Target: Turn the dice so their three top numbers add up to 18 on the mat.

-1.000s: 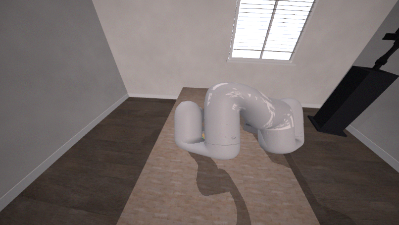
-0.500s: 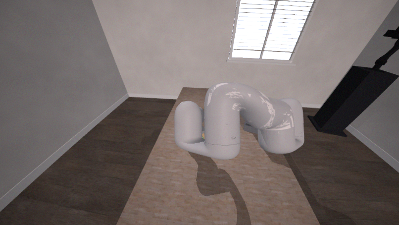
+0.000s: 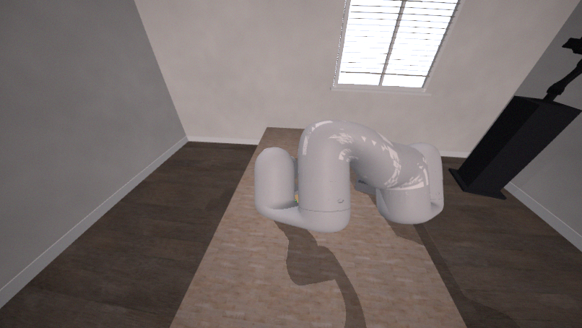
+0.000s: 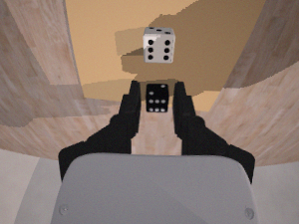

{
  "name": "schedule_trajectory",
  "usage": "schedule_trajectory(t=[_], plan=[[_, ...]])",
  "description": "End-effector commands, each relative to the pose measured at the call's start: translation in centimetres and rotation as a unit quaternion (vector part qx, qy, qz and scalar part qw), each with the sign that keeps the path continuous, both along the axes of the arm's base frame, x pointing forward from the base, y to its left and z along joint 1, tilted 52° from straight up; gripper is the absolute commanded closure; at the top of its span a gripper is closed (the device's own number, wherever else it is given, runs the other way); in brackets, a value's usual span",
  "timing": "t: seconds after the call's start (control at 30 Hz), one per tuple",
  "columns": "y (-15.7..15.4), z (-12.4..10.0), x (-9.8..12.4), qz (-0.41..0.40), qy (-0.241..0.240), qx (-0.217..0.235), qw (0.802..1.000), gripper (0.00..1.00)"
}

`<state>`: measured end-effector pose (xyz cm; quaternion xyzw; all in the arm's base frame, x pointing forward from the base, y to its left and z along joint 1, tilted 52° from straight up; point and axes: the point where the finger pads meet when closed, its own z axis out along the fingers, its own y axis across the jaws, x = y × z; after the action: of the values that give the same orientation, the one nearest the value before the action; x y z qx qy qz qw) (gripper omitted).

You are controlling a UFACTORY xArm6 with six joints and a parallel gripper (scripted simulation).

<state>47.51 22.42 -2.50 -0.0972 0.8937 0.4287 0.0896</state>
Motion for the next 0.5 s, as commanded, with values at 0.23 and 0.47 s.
schedule_trajectory(t=[0.23,0.47], plan=[[-1.0,0.8,0.0,-0.001,-0.001,0.000,1.000,0.64],[-3.7,2.9,-0.3,-0.001,-0.001,0.000,1.000,0.64]])
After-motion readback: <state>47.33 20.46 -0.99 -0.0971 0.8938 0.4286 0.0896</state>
